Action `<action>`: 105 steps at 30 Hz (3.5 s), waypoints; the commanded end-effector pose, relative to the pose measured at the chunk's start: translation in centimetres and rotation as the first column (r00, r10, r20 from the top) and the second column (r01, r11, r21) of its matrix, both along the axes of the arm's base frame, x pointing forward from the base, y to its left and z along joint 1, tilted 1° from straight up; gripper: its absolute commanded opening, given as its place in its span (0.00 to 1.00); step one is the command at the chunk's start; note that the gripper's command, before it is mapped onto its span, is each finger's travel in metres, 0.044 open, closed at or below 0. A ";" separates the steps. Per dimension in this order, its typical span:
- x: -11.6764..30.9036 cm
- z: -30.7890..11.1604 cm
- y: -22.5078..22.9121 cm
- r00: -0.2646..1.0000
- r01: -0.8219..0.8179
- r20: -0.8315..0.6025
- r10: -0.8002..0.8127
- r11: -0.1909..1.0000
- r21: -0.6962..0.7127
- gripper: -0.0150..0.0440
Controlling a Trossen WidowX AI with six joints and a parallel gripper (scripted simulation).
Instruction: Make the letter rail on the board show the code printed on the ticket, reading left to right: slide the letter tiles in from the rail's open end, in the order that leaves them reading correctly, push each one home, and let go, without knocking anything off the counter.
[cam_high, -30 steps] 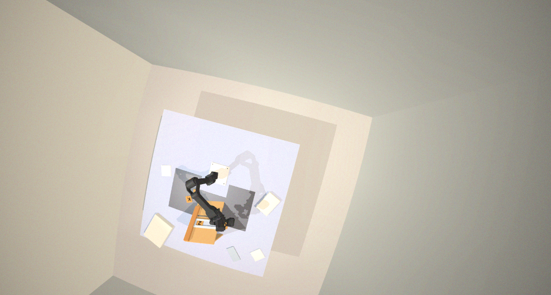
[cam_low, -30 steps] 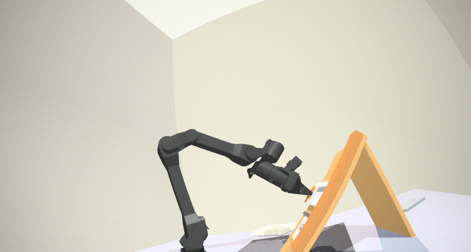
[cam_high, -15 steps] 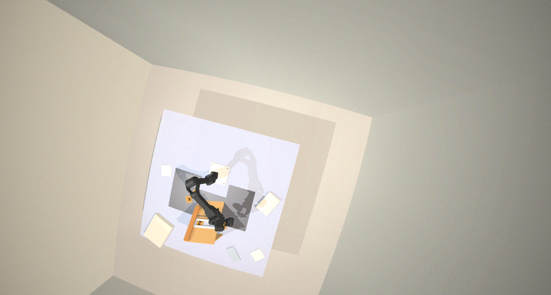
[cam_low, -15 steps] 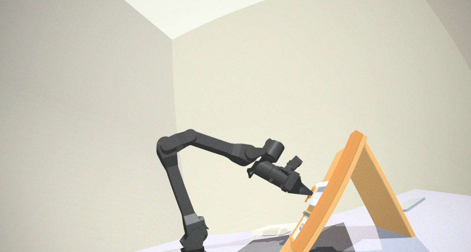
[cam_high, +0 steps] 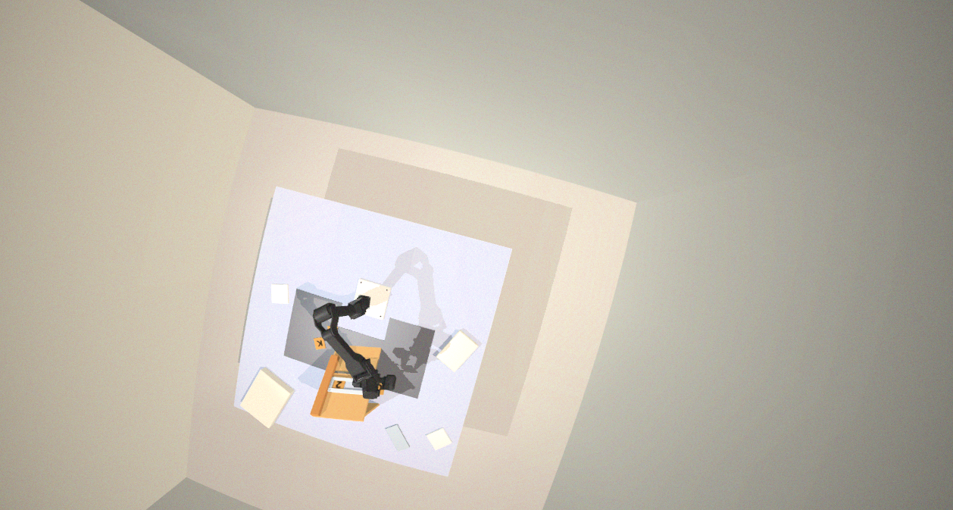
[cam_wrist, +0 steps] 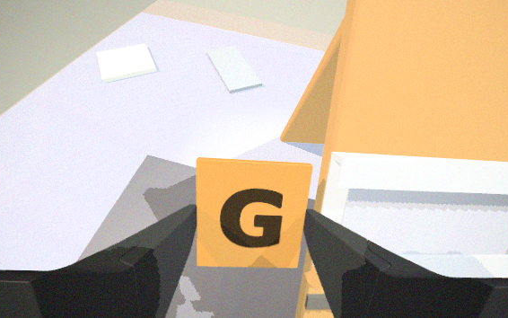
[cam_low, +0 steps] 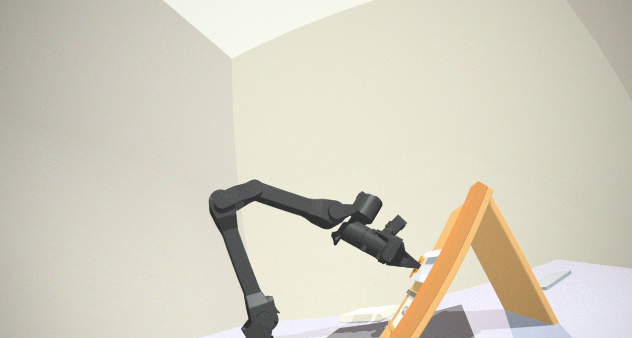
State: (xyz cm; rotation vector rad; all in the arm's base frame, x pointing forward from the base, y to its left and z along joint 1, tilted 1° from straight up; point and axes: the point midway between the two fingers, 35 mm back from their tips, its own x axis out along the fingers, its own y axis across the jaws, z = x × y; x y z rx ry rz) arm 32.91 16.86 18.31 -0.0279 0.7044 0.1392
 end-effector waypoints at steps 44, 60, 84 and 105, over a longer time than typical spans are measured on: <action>0.4 0.0 -2.3 1.000 -0.004 0.001 0.004 1.000 -0.001 0.25; 0.5 0.0 -3.1 1.000 -0.004 0.002 0.004 1.000 -0.002 0.25; 0.7 0.0 -4.3 1.000 -0.004 0.002 0.004 1.000 -0.003 0.25; 0.8 0.0 -5.3 1.000 -0.004 0.002 0.004 1.000 -0.005 0.25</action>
